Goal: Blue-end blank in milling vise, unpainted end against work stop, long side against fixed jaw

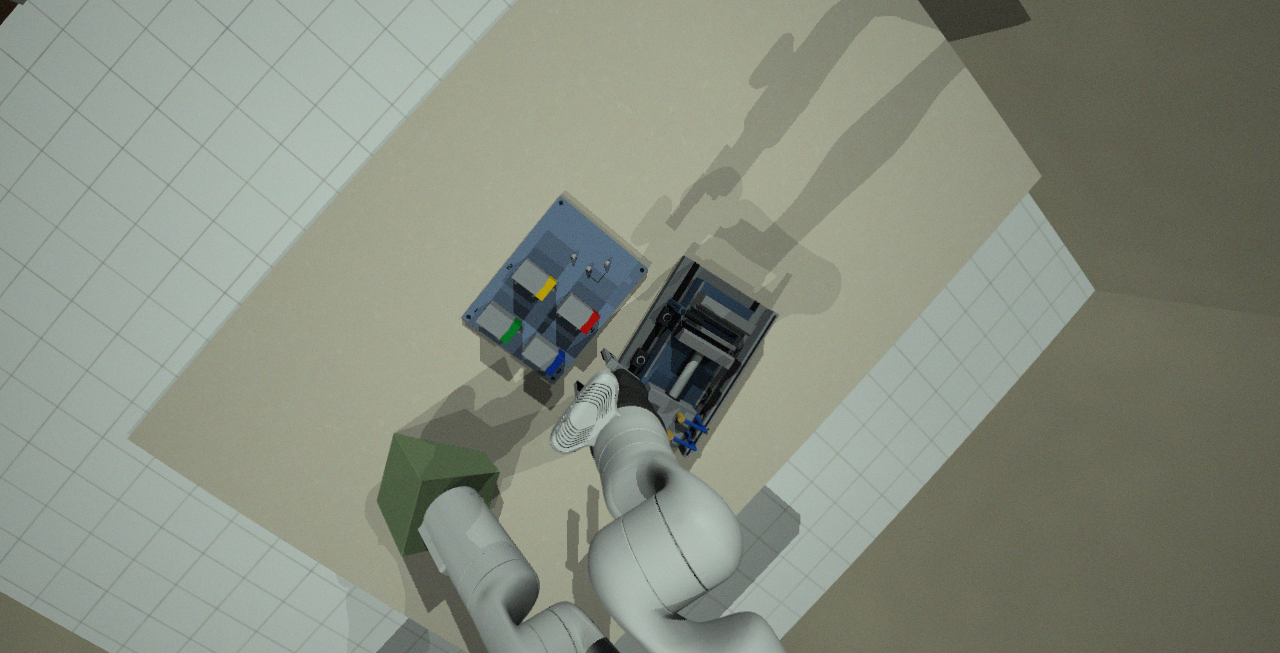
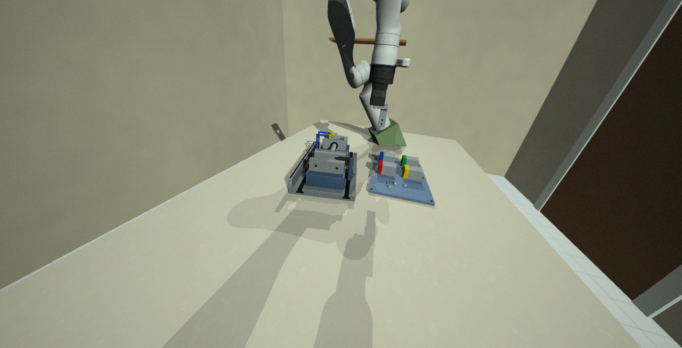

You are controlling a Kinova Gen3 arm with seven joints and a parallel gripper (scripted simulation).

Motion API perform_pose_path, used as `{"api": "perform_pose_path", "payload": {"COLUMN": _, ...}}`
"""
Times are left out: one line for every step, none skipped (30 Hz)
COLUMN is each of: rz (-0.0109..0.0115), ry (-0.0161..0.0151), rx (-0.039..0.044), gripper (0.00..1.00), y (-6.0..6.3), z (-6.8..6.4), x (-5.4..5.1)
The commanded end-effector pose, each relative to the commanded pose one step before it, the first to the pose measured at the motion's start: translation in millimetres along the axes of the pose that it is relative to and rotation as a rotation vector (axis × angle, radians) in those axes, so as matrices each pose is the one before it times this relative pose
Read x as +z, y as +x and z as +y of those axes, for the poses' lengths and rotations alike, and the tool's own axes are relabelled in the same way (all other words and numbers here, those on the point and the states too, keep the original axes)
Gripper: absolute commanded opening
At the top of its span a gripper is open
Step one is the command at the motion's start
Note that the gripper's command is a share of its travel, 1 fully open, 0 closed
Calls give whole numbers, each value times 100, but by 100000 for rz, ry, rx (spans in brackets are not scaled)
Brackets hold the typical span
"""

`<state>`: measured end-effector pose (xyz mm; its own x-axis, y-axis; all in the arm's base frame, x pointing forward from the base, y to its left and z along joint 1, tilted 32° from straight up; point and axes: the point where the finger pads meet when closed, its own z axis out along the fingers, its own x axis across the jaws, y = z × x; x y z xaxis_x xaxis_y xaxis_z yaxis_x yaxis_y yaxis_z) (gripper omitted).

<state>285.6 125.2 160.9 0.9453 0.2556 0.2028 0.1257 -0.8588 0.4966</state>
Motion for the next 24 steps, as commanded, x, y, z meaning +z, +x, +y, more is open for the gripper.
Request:
{"api": "perform_pose_path", "payload": {"rz": 112, "ry": 89, "rx": -6, "gripper": 100, "y": 27, "z": -32, "x": -43}}
{"api": "perform_pose_path", "payload": {"rz": 0, "ry": 0, "rx": 0, "gripper": 100, "y": 0, "z": 0, "x": 0}}
{"api": "perform_pose_path", "payload": {"rz": 0, "ry": 0, "rx": 0, "gripper": 100, "y": 0, "z": 0, "x": 0}}
{"api": "perform_pose_path", "payload": {"rz": 0, "ry": 0, "rx": 0, "gripper": 100, "y": 0, "z": 0, "x": 0}}
{"api": "perform_pose_path", "payload": {"rz": 0, "ry": 0, "rx": 0, "gripper": 100, "y": 0, "z": 0, "x": 0}}
{"api": "perform_pose_path", "payload": {"rz": 0, "ry": 0, "rx": 0, "gripper": 100, "y": 0, "z": 0, "x": 0}}
{"api": "perform_pose_path", "payload": {"rz": 0, "ry": 0, "rx": 0, "gripper": 100, "y": 0, "z": 0, "x": 0}}
{"api": "perform_pose_path", "payload": {"rz": 0, "ry": 0, "rx": 0, "gripper": 100, "y": 0, "z": 0, "x": 0}}
{"api": "perform_pose_path", "payload": {"rz": 0, "ry": 0, "rx": 0, "gripper": 100, "y": 0, "z": 0, "x": 0}}
{"api": "perform_pose_path", "payload": {"rz": 0, "ry": 0, "rx": 0, "gripper": 100, "y": 0, "z": 0, "x": 0}}
{"api": "perform_pose_path", "payload": {"rz": 0, "ry": 0, "rx": 0, "gripper": 100, "y": 0, "z": 0, "x": 0}}
{"api": "perform_pose_path", "payload": {"rz": 0, "ry": 0, "rx": 0, "gripper": 100, "y": 0, "z": 0, "x": 0}}
{"api": "perform_pose_path", "payload": {"rz": 0, "ry": 0, "rx": 0, "gripper": 100, "y": 0, "z": 0, "x": 0}}
{"api": "perform_pose_path", "payload": {"rz": 0, "ry": 0, "rx": 0, "gripper": 100, "y": 0, "z": 0, "x": 0}}
{"api": "perform_pose_path", "payload": {"rz": 0, "ry": 0, "rx": 0, "gripper": 100, "y": 0, "z": 0, "x": 0}}
{"api": "perform_pose_path", "payload": {"rz": 0, "ry": 0, "rx": 0, "gripper": 100, "y": 0, "z": 0, "x": 0}}
{"api": "perform_pose_path", "payload": {"rz": 0, "ry": 0, "rx": 0, "gripper": 100, "y": 0, "z": 0, "x": 0}}
{"api": "perform_pose_path", "payload": {"rz": 0, "ry": 0, "rx": 0, "gripper": 100, "y": 0, "z": 0, "x": 0}}
{"api": "perform_pose_path", "payload": {"rz": 0, "ry": 0, "rx": 0, "gripper": 100, "y": 0, "z": 0, "x": 0}}
{"api": "perform_pose_path", "payload": {"rz": 0, "ry": 0, "rx": 0, "gripper": 100, "y": 0, "z": 0, "x": 0}}
{"api": "perform_pose_path", "payload": {"rz": 0, "ry": 0, "rx": 0, "gripper": 100, "y": 0, "z": 0, "x": 0}}
{"api": "perform_pose_path", "payload": {"rz": 0, "ry": 0, "rx": 0, "gripper": 100, "y": 0, "z": 0, "x": 0}}
{"api": "perform_pose_path", "payload": {"rz": 0, "ry": 0, "rx": 0, "gripper": 100, "y": 0, "z": 0, "x": 0}}
{"api": "perform_pose_path", "payload": {"rz": 0, "ry": 0, "rx": 0, "gripper": 100, "y": 0, "z": 0, "x": 0}}
